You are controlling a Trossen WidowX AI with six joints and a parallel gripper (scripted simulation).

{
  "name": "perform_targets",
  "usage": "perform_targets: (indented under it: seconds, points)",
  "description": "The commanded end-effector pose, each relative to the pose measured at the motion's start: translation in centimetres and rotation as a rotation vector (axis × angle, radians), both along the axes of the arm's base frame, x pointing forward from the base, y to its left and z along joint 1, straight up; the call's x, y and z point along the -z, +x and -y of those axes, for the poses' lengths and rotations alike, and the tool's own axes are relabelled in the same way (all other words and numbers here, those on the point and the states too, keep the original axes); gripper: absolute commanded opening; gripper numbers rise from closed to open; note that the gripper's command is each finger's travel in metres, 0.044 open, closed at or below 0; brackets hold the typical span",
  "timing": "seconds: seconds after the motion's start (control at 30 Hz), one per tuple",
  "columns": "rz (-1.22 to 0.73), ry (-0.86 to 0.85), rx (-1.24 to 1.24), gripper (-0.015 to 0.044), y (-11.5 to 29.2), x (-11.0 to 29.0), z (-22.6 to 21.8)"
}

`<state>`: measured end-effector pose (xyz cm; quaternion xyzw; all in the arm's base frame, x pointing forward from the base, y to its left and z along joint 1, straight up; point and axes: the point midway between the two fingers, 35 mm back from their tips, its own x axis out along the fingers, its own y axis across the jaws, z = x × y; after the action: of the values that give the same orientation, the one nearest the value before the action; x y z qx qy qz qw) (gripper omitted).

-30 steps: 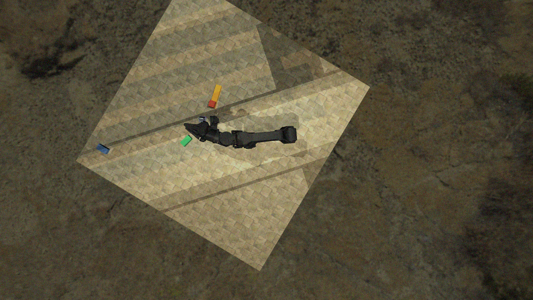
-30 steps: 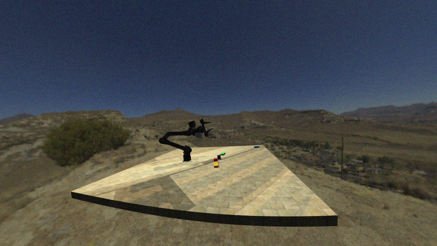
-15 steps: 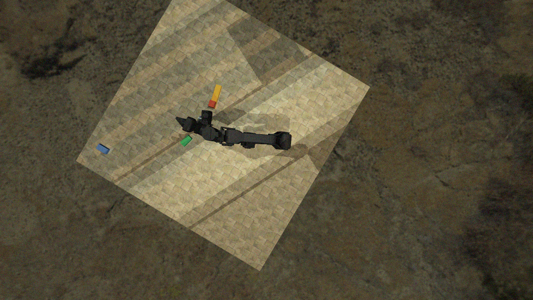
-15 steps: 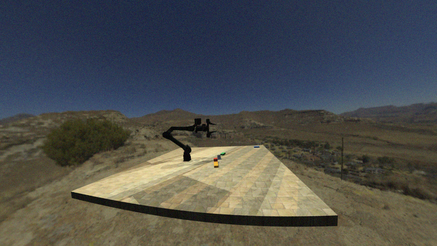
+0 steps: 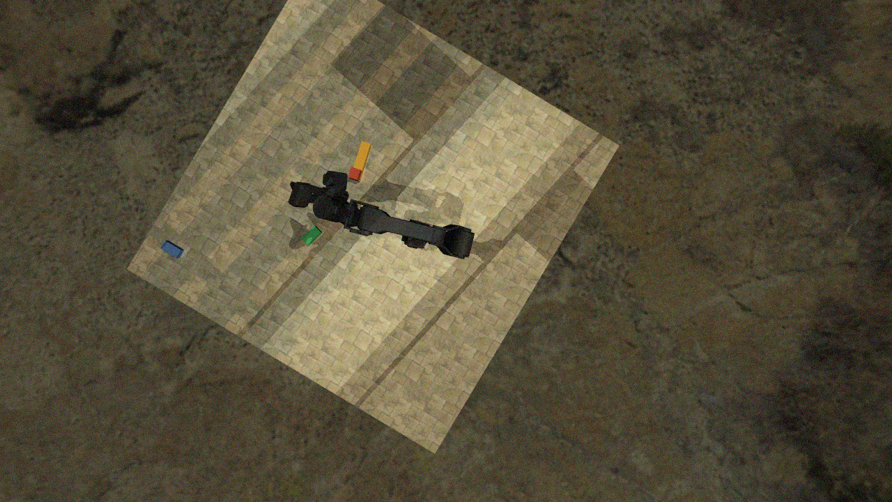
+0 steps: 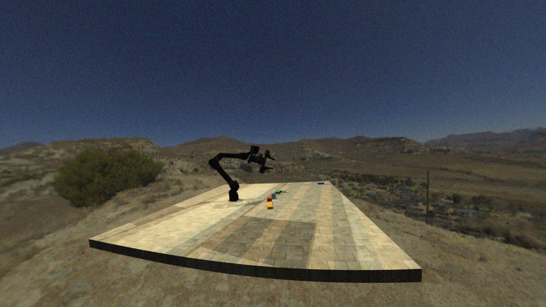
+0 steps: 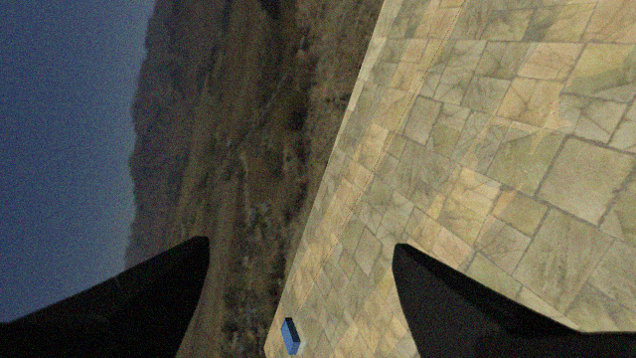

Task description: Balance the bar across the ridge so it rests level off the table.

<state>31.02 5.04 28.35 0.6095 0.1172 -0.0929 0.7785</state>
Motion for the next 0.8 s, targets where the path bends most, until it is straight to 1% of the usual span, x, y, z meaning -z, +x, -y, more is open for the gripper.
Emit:
perform_targets:
  seconds: [0.0, 0.4, 0.77]
  points:
    - [-0.088, -0.051, 0.015, 0.0315, 1.0, 1.1, 1.0]
    - [-0.329, -0.145, 0.053, 0.0315, 3.0, 3.9, 4.2]
    - [-0.556, -0.185, 0.071, 0.0315, 4.0, 6.5, 7.5]
